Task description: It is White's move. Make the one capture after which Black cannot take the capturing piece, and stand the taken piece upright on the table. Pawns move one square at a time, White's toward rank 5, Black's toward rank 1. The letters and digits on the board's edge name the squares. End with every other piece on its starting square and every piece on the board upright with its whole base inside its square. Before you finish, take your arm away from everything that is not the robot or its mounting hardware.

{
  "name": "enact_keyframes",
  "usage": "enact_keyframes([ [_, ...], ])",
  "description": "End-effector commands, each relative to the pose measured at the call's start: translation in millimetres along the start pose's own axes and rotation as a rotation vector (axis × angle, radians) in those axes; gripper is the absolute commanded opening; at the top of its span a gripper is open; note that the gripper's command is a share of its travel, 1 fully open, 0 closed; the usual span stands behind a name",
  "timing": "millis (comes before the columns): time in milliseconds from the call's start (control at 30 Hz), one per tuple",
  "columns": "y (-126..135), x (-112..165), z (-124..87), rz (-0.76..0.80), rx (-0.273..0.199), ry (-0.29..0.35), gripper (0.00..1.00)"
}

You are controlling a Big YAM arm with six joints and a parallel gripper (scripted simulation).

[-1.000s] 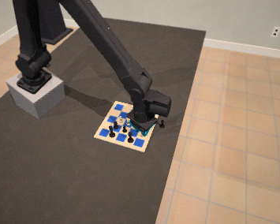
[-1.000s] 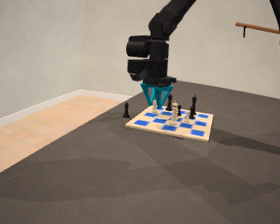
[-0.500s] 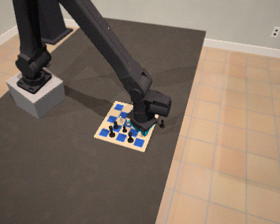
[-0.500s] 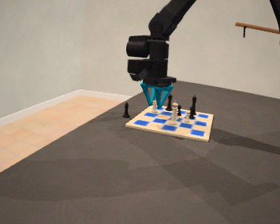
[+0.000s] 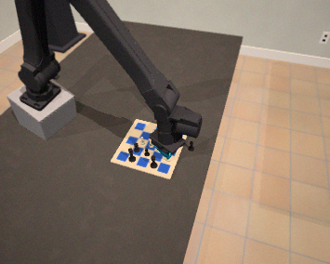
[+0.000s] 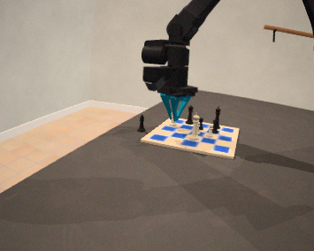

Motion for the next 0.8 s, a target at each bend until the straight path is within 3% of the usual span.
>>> enact_keyframes([
  [0, -8.4, 5.1, 3.6, 0.007, 0.014, -0.002, 0.0],
  [667, -7.6, 5.2, 3.1, 0.007, 0.009, -0.002, 0.0],
  [767, -8.0, 5.6, -7.7, 0.009, 0.01, -0.002, 0.0],
])
Point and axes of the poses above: the point where the finger pads meet when closed, its own z axis out along the fingers, its own y axis across the jaws, x = y × z, the point moved 5 cm from there along -z, back along the fingers, and after that the axes turned 11 degrees about -z, right-handed, at the moved point
